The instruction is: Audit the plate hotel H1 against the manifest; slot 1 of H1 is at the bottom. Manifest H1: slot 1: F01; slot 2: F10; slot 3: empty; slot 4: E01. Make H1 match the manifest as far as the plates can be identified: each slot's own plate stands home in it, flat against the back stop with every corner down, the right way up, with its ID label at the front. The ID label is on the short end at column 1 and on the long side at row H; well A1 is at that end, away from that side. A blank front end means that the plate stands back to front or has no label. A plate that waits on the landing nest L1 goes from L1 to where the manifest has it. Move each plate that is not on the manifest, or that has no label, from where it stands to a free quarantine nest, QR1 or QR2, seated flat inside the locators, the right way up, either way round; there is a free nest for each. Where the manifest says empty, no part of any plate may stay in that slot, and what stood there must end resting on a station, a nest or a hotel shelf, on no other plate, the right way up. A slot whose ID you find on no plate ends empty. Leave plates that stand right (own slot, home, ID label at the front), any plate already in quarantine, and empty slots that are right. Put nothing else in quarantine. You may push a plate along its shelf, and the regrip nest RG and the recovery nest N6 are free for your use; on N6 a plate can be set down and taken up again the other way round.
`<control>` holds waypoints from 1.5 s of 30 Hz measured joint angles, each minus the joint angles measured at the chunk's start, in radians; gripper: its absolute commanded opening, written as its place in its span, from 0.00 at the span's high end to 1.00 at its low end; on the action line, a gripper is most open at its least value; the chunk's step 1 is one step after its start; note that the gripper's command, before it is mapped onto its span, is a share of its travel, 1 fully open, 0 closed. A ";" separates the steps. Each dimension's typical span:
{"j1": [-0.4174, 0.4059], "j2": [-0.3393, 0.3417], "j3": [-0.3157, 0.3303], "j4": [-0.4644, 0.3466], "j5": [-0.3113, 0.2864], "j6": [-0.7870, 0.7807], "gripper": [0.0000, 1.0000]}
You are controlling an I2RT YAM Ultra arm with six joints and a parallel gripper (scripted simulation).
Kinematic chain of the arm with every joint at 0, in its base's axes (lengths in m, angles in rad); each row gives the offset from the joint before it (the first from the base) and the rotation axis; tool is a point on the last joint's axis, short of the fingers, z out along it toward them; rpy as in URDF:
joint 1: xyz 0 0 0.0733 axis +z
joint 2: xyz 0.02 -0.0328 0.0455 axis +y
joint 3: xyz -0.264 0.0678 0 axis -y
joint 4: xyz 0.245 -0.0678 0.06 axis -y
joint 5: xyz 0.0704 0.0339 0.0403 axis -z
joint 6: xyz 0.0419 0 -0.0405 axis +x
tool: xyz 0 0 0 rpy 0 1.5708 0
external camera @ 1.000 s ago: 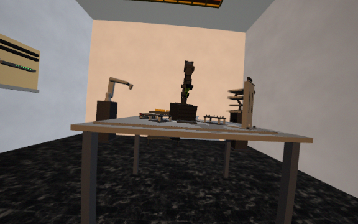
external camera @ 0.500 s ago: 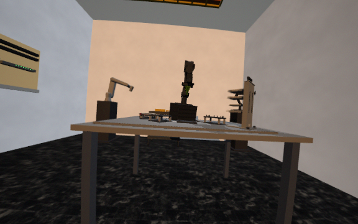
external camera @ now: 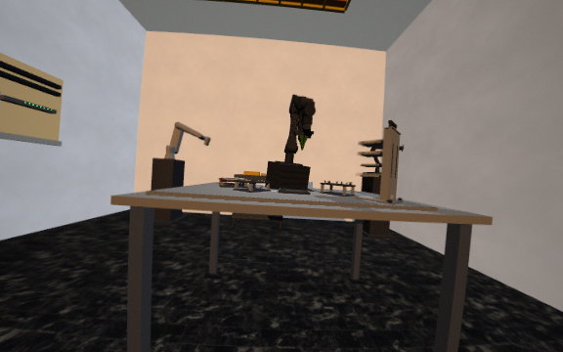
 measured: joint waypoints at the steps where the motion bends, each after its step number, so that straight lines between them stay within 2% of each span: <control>1: 0.012 0.001 0.002 0.003 0.000 0.010 1.00; 9: 0.083 -0.051 -0.050 0.051 -0.002 0.042 1.00; 23: 0.227 -0.169 -0.195 0.233 0.003 0.055 1.00; 29: 0.267 -0.199 -0.235 0.307 0.010 0.055 1.00; 40: 0.249 -0.308 -0.381 0.465 -0.025 -0.038 1.00; 45: 0.242 -0.338 -0.415 0.521 -0.042 -0.081 1.00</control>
